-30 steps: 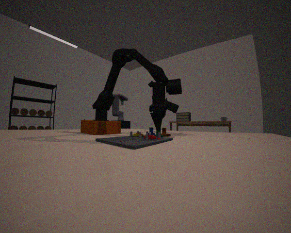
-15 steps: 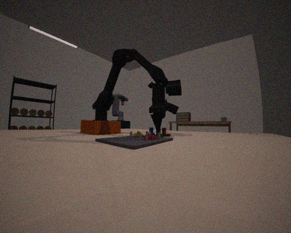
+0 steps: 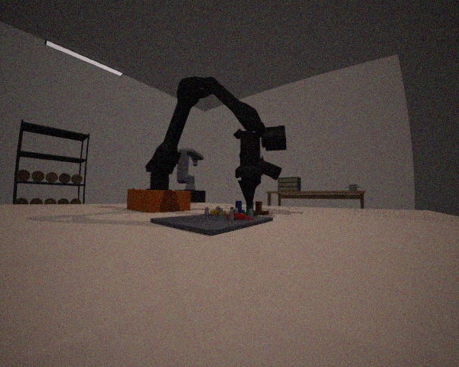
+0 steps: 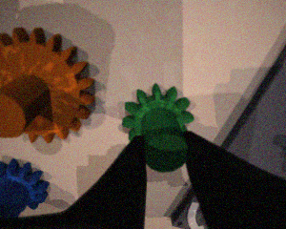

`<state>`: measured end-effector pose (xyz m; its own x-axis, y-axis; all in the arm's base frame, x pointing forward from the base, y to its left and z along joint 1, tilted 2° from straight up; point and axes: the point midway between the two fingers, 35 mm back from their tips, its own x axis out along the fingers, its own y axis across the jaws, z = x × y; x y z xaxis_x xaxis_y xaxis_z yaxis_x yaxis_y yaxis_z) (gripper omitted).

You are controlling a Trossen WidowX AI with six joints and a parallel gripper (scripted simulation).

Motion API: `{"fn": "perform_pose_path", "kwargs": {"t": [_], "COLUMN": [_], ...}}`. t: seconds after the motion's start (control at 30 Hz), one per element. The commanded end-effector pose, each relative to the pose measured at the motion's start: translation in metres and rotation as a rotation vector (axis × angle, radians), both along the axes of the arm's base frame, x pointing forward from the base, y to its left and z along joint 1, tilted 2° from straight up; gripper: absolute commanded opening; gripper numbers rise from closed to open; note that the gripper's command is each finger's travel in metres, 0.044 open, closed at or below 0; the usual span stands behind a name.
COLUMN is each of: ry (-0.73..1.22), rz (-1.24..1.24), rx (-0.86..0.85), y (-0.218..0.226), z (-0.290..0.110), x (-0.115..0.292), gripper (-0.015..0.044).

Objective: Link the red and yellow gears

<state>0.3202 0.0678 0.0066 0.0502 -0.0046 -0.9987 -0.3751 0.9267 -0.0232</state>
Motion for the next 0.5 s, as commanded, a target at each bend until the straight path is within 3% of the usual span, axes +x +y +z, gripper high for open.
{"fn": "perform_pose_path", "kwargs": {"t": [0.0,0.47], "ry": [-0.002,-0.003], "rz": [0.003,0.001], "rx": [-0.001,0.001], "y": [0.0,0.003], "z": [0.006,0.049], "x": [0.001,0.003], "gripper": [0.0,0.0]}}
